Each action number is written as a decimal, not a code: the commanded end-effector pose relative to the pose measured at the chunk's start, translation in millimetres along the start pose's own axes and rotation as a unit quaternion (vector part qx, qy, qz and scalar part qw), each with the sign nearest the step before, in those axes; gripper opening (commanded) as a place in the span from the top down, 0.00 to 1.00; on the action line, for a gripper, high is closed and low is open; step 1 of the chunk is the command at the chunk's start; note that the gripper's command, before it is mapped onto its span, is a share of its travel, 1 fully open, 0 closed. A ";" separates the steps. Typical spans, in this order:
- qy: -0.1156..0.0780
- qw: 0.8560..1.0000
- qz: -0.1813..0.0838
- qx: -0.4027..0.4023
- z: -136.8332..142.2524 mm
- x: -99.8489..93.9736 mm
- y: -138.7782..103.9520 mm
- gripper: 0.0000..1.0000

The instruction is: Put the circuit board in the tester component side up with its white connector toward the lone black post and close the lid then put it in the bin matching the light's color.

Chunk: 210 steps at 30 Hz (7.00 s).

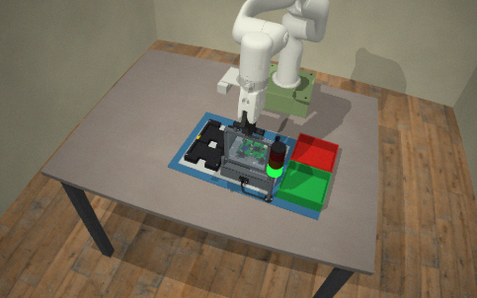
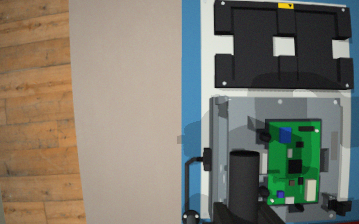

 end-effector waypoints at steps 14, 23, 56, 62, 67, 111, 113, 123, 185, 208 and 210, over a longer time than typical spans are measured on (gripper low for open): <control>0.001 1.000 0.000 0.000 -17.2 -0.6 0.9 1.00; 0.001 1.000 0.000 0.000 -17.2 -0.6 0.9 0.48; 0.001 1.000 0.000 0.000 -17.2 -3.1 0.9 0.48; 0.001 1.000 0.000 0.000 -17.1 -18.5 0.9 0.48; 0.001 1.000 0.000 0.000 -17.1 -36.5 0.9 0.48; 0.001 1.000 0.000 0.000 42.9 -53.7 -2.3 0.00; 0.001 1.000 0.000 0.000 56.9 -53.6 -3.0 0.00; 0.001 1.000 0.000 0.000 103.9 -53.5 -5.5 0.00; 0.001 1.000 0.000 0.000 115.5 143.7 -6.1 0.00; 0.001 1.000 0.000 0.000 115.3 154.2 -6.0 0.00; 0.001 1.000 0.000 0.000 115.1 159.9 -6.0 0.00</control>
Point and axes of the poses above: the point where the finger pads meet when closed, its own x axis out along the fingers, its own z axis across the jaws, y = z × x, the point moved 5 cm from there along -x, back along the fingers, and after that the axes turned 3 degrees about -x, right-handed, at the moved point
